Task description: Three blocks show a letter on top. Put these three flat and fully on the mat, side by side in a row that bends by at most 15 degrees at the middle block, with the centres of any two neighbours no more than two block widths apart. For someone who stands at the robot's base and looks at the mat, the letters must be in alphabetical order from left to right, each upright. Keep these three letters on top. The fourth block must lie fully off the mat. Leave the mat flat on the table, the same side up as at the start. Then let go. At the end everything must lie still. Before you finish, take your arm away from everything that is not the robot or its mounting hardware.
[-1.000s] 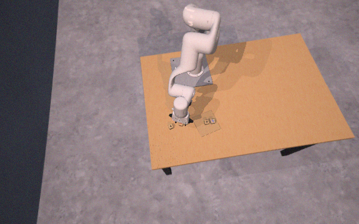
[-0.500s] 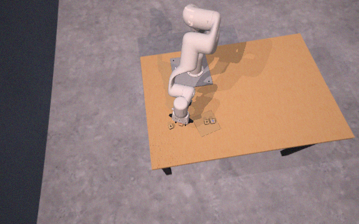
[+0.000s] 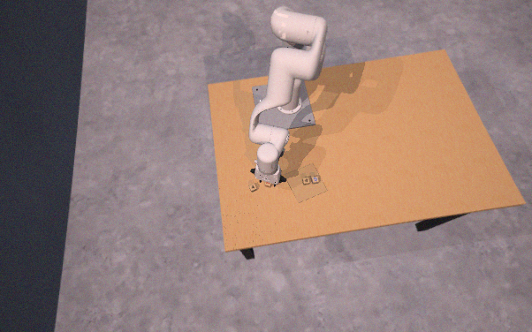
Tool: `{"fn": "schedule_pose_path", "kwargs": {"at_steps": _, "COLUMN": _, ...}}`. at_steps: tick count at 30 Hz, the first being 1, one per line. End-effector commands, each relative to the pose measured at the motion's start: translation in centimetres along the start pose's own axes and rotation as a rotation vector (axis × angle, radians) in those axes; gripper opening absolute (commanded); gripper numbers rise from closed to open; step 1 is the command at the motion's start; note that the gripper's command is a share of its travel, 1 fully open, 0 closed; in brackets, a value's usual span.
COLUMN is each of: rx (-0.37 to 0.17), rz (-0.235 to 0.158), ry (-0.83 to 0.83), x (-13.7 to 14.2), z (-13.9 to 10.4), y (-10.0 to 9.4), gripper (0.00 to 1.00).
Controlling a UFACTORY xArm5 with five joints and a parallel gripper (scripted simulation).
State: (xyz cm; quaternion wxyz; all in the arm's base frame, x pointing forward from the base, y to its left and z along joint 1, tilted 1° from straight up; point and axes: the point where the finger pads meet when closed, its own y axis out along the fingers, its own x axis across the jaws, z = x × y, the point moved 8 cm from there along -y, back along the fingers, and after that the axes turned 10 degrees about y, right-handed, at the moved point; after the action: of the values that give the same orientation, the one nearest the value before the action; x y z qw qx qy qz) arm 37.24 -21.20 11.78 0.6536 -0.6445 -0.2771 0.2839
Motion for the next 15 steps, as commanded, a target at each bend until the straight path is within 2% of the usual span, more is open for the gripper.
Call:
{"fn": "schedule_pose_path", "kwargs": {"at_steps": 1, "rx": -0.003, "rz": -0.001, "ry": 0.0, "x": 0.02, "z": -0.1, "y": -0.12, "gripper": 0.63}}
{"fn": "schedule_pose_path", "kwargs": {"at_steps": 15, "rx": -0.003, "rz": -0.001, "ry": 0.0, "x": 0.02, "z": -0.1, "y": 0.05, "gripper": 0.63}}
